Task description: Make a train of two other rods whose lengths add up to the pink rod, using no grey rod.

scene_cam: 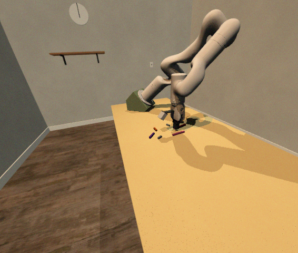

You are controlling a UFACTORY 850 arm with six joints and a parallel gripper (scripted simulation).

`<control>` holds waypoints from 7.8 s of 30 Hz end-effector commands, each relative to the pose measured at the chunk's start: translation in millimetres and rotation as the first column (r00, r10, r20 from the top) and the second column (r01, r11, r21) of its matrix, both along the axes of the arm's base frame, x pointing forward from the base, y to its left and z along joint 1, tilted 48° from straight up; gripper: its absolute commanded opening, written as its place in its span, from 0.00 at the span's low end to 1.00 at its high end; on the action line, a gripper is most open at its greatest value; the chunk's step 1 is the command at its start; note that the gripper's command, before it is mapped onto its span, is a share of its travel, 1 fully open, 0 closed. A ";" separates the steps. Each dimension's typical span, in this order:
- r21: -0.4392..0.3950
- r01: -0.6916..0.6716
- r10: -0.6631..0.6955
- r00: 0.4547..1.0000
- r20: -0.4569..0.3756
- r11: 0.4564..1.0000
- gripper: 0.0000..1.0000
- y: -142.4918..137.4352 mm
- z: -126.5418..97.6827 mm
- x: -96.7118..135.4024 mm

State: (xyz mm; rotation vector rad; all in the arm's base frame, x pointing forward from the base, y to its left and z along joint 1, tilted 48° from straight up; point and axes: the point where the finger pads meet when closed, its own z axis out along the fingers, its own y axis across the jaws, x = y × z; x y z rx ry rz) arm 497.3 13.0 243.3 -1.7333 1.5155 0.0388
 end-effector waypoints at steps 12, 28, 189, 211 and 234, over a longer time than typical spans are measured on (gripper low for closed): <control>-0.001 0.000 0.000 1.000 0.001 1.000 0.04 -0.2 0.6 0.4; -0.001 0.000 0.000 1.000 0.001 1.000 0.04 0.2 0.1 0.7; -0.094 -0.119 0.129 0.986 0.103 0.988 0.24 29.7 57.2 -70.7; -0.094 -0.119 0.129 0.986 0.103 0.988 0.24 29.7 57.2 -70.7; -0.095 -0.119 0.129 0.986 0.103 0.988 0.24 38.7 46.9 -63.4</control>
